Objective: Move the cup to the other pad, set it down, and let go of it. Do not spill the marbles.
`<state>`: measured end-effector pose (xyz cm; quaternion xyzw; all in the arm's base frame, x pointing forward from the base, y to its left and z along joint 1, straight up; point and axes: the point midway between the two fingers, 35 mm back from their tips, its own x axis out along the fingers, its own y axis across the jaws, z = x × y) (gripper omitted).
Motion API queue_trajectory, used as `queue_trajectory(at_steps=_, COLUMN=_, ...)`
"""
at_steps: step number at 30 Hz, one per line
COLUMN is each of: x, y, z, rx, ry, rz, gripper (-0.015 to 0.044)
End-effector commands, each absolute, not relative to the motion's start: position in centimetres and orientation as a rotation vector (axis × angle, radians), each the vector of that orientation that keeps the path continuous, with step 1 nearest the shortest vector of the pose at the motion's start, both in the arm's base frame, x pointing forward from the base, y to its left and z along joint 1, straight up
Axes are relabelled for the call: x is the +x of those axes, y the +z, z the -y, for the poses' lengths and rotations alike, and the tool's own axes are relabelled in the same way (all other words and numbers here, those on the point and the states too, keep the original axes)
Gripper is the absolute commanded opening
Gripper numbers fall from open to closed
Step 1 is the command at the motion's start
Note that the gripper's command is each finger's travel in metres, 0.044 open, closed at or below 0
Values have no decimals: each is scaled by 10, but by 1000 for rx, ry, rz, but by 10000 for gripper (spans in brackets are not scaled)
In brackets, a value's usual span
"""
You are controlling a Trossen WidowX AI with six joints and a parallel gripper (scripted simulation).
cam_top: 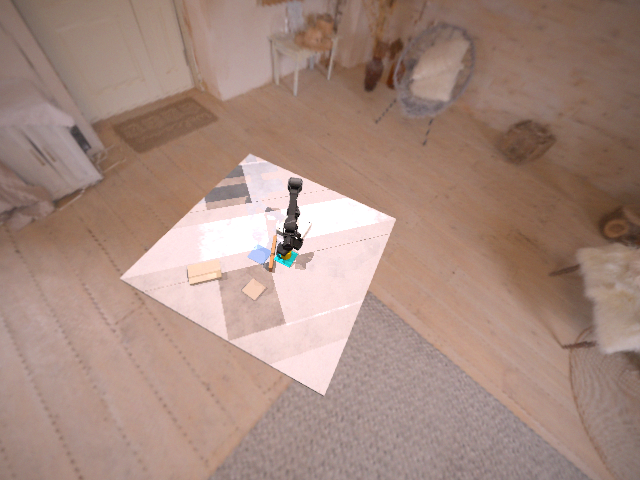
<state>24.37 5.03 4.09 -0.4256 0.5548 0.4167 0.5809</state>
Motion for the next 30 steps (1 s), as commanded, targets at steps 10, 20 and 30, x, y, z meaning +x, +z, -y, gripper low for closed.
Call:
queue_trajectory(at_steps=10, x=243, y=36, z=-50, rx=-994, ry=975, rz=-1298, gripper=0)
queue_trajectory(at_steps=20, x=243, y=36, z=-50, rx=-994, ry=975, rz=-1298, gripper=105)
queue_trajectory(at_steps=30, x=243, y=37, z=-50, rx=-994, ry=975, rz=-1298, gripper=147)
